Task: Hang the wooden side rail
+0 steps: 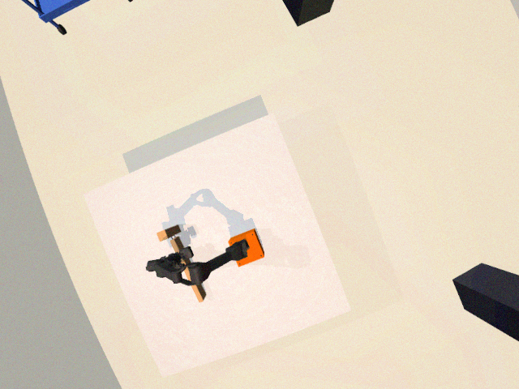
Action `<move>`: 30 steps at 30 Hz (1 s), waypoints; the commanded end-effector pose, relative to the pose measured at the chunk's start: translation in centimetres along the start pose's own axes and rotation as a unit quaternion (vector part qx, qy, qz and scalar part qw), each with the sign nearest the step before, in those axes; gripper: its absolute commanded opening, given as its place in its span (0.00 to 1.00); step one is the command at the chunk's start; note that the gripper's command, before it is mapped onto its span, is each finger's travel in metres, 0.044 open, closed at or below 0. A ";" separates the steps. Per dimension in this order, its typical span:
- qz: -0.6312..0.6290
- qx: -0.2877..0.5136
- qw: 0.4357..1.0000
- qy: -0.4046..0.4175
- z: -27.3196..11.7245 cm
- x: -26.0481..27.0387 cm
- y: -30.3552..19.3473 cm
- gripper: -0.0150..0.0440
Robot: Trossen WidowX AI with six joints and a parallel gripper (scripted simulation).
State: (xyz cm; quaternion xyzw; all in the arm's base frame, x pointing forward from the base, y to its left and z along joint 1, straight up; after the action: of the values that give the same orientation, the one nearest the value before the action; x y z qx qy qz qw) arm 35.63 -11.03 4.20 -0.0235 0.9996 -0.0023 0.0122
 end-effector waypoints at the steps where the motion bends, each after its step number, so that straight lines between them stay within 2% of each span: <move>1: 0.000 0.002 1.000 -0.002 0.0 0.0 -0.2 0.25; 30: 0.000 0.002 1.000 -0.002 -0.2 -0.1 -0.5 0.25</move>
State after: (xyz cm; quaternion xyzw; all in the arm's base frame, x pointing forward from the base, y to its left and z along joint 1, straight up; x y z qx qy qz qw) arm 35.58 -11.37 4.22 -0.0231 0.9997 -0.0024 0.0124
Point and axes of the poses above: the point midway between the two fingers, 35 mm back from their tips, its own z axis out along the fingers, its own x axis across the jaws, y = z × x, the point moved 5 cm from there along -z, back along the fingers, and after that the axes turned 7 degrees about -z, right-handed, at the moved point
